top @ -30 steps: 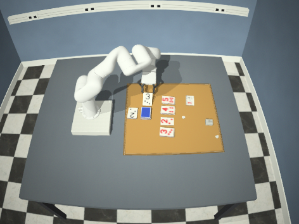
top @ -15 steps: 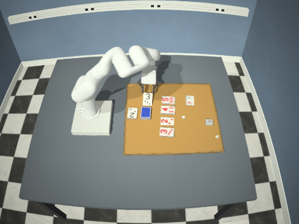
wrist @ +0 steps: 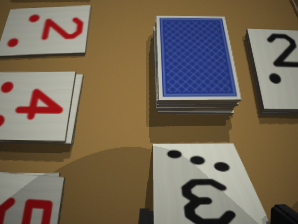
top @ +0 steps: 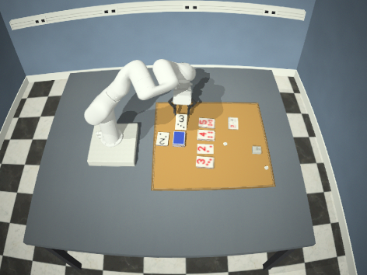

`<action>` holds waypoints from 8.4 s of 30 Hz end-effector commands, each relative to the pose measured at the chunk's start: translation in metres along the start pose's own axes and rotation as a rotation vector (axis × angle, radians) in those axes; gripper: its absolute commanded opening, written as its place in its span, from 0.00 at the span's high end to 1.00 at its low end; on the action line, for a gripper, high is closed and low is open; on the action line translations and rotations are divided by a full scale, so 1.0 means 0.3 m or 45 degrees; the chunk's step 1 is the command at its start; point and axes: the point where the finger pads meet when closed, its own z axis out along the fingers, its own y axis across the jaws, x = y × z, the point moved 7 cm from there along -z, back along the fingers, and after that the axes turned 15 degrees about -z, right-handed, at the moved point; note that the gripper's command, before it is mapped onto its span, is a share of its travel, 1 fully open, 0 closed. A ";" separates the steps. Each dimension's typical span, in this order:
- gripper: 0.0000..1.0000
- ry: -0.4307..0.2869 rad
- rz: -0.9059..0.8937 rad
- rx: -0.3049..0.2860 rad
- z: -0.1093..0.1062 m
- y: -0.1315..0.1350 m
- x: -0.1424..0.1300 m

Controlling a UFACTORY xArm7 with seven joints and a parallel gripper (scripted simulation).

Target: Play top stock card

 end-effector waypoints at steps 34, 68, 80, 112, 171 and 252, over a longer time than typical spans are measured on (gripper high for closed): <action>0.26 -0.685 -0.002 0.204 0.067 0.029 0.108; 0.26 -0.999 -0.003 0.294 0.128 0.039 0.147; 0.26 -1.007 -0.003 0.297 0.130 0.040 0.148; 0.26 -0.959 -0.003 0.283 0.129 0.035 0.132; 0.26 -0.573 -0.002 0.172 0.148 -0.001 0.006; 0.13 -0.573 -0.002 0.172 0.148 -0.001 0.006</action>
